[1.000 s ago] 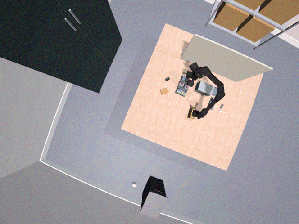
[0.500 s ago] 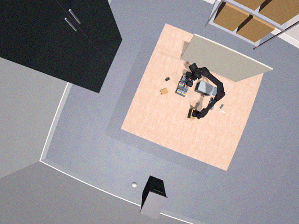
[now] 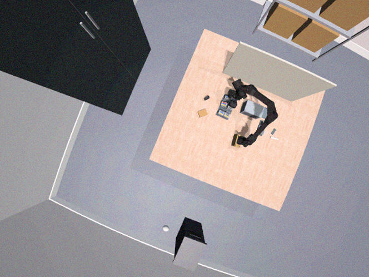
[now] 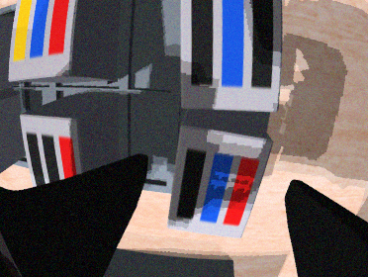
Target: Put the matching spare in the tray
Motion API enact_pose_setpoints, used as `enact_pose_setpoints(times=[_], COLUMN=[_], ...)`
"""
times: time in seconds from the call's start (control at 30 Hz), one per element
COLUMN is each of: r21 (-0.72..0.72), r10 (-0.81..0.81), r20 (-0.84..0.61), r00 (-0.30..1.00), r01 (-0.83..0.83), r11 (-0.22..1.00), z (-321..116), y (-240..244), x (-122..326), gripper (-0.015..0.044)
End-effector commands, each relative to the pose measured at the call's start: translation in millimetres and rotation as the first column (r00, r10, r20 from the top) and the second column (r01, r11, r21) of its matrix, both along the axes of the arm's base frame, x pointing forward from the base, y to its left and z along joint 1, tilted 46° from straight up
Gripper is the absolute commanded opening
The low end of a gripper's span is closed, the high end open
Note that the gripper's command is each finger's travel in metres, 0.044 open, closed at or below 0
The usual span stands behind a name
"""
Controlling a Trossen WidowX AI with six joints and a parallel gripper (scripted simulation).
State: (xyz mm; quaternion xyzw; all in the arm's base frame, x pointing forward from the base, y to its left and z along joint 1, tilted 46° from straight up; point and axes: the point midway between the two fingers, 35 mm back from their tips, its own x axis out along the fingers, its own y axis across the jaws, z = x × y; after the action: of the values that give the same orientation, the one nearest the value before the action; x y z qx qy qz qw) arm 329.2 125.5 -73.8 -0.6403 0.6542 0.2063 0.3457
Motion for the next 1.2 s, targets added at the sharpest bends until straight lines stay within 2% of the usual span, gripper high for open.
enact_pose_setpoints(times=[0.0, 1.17], r21=[-0.009, -0.011], r10=[0.001, 0.001], r20=[-0.008, -0.008], r00=[1.0, 1.0], r01=[-0.001, -0.001], r11=[1.0, 1.0], z=[-6.7, -19.3], y=[-9.3, -23.1], x=[-1.2, -1.4], gripper=[0.03, 0.03])
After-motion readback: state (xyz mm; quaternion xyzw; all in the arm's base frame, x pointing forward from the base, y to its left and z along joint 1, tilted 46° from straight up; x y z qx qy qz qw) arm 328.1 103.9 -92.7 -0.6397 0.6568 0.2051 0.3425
